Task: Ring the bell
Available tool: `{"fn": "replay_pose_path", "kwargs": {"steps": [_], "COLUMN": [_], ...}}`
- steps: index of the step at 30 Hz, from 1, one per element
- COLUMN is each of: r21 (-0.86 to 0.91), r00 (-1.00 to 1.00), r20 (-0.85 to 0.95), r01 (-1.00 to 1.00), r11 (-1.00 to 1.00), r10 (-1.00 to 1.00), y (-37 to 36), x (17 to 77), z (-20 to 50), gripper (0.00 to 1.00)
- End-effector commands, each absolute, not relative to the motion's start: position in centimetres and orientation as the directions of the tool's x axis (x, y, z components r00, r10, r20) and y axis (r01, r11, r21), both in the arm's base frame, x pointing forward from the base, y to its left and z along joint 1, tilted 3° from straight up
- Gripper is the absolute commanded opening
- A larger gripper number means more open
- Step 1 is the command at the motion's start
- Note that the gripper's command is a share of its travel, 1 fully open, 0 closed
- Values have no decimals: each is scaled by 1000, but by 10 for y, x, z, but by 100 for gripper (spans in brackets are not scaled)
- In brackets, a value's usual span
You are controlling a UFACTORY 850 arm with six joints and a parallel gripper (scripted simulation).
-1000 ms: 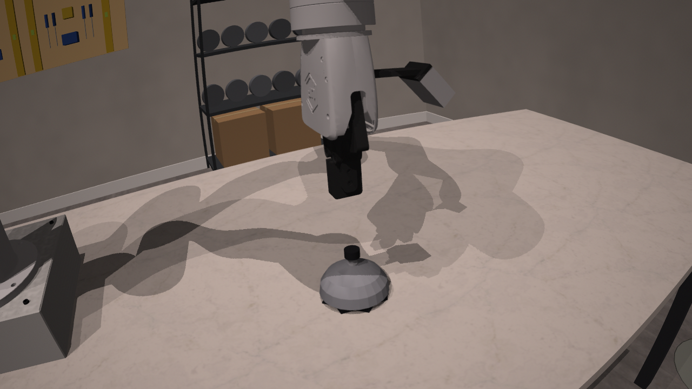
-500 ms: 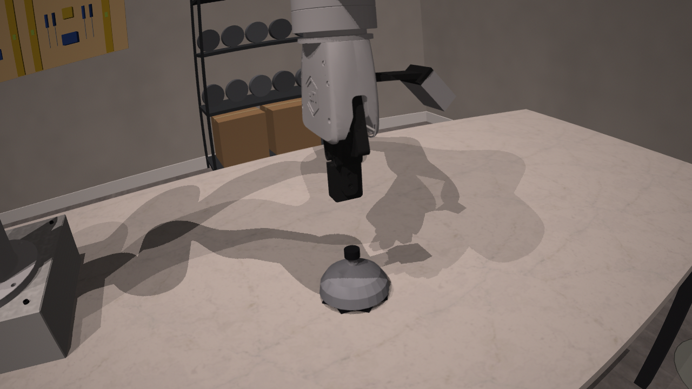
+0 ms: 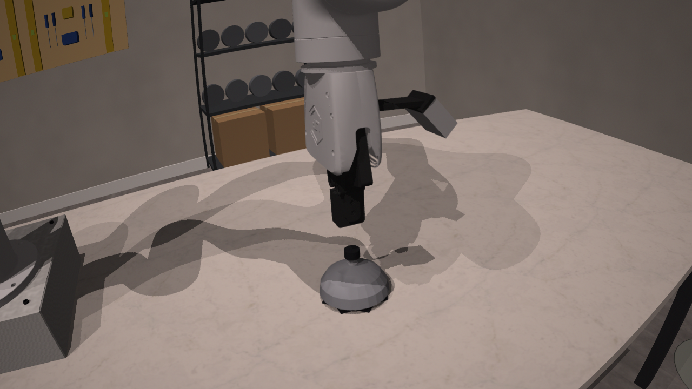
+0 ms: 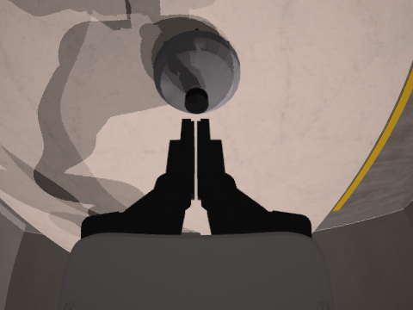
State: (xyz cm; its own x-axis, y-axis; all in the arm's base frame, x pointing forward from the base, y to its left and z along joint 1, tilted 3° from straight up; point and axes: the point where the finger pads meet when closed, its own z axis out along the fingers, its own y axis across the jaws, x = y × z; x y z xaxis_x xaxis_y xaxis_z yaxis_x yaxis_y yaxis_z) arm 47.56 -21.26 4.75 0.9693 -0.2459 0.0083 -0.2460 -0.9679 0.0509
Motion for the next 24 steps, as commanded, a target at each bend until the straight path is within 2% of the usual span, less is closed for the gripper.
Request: {"fn": "replay_pose_path", "kwargs": {"steps": [1,24], "r21": [51,51], "r00": [969,969], "r20": [10,10], "r01": [-246,-246], "r11": [-968,-968], "r10": [-246,-246], "y": [-214,-215], "x": [477,478], "z": [38,20], "gripper": [0,0]}}
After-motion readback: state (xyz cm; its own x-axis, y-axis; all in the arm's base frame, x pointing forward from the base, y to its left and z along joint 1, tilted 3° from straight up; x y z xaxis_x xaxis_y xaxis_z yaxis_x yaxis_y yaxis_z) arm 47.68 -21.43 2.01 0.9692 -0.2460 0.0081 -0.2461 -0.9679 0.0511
